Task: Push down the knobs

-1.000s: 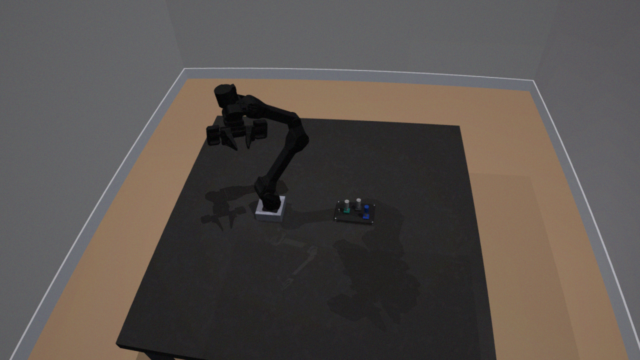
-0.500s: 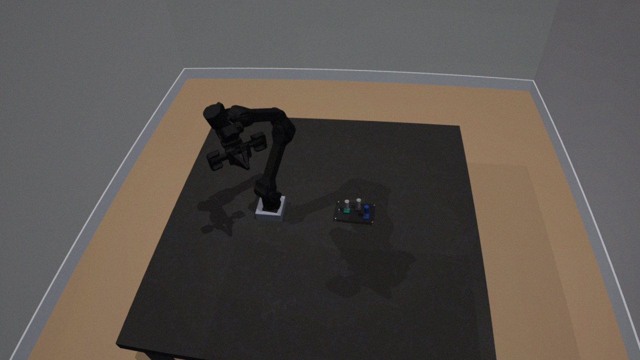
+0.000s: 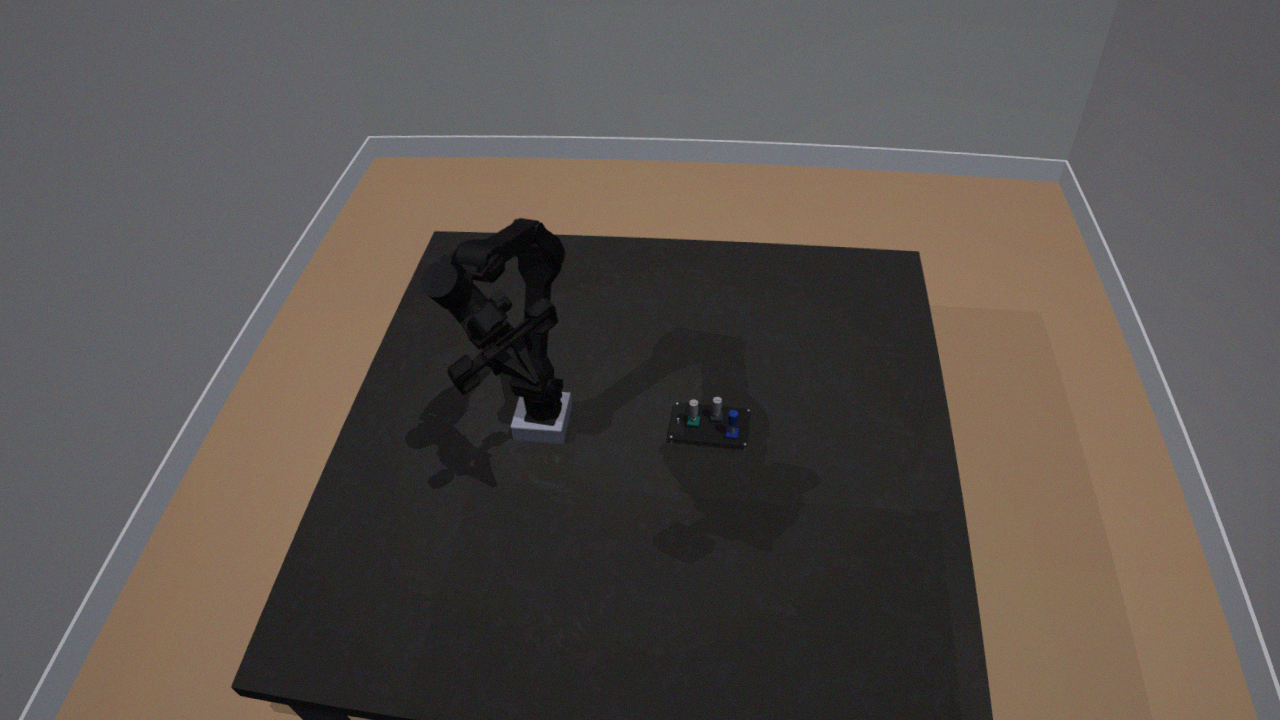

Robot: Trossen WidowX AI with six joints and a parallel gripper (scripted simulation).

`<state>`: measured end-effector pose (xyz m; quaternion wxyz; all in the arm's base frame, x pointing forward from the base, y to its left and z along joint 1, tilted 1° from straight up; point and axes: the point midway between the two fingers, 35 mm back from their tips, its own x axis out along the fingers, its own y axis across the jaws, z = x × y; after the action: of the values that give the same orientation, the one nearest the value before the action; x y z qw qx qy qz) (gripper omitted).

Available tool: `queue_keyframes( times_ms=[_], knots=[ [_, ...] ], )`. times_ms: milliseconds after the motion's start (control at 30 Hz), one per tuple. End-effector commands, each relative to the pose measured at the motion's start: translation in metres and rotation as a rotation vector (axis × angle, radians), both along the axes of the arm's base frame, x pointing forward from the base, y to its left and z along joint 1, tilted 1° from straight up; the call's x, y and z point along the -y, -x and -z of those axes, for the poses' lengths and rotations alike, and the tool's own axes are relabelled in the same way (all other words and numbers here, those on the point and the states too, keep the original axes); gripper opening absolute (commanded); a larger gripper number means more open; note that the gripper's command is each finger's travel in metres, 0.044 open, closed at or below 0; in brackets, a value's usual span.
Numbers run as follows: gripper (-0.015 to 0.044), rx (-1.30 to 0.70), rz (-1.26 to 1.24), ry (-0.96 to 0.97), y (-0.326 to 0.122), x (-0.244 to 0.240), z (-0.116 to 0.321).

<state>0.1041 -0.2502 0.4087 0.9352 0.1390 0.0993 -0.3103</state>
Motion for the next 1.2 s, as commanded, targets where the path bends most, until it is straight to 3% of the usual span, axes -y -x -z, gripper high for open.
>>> queue_keyframes(
  times_ms=[0,533,1167],
  knots=[
    [0.0000,-0.030,-0.052,-0.064,-0.019,0.005,0.018],
    [0.0000,-0.234,-0.302,-0.240,-0.110,-0.017,0.085],
    [0.0000,-0.568,-0.596,-0.336,-0.190,-0.104,0.160]
  ],
)
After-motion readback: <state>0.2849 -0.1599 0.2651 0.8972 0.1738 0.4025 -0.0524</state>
